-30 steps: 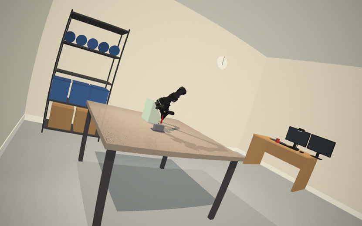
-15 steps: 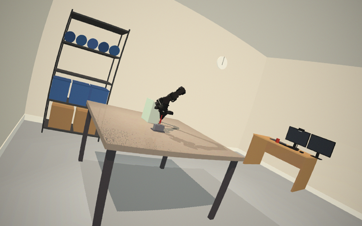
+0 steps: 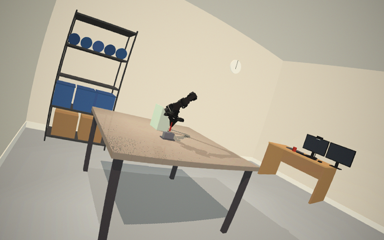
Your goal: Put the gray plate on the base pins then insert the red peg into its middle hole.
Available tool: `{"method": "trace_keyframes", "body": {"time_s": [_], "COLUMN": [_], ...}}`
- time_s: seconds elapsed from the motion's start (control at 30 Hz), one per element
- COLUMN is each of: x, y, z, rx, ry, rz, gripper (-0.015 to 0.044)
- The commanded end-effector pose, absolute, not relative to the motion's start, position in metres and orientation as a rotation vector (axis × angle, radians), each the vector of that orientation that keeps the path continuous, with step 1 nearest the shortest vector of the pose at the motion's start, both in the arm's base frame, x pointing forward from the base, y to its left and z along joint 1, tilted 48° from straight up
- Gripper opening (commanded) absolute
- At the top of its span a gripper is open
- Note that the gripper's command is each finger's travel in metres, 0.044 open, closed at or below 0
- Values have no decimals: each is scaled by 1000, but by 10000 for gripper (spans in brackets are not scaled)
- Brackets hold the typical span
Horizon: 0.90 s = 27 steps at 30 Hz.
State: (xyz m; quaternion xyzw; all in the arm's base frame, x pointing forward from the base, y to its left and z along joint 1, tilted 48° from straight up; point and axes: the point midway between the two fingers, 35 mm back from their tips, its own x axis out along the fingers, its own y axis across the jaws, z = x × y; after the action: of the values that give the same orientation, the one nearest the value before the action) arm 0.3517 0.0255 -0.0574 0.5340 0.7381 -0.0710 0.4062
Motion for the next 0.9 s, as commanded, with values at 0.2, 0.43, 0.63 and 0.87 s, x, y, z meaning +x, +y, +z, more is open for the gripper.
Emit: {"method": "trace_keyframes", "body": {"time_s": [0.2,0.43,0.63,0.87], "x": [351,351,351,350], "y": [25,25,26,33], "z": [-57,-57,-58,-65], "rx": [1343,1346,1347,1345], "ry": [1860,1862,1862,1861], "rz": [-179,-179,-179,-179], "gripper": [0,0,0,0]}}
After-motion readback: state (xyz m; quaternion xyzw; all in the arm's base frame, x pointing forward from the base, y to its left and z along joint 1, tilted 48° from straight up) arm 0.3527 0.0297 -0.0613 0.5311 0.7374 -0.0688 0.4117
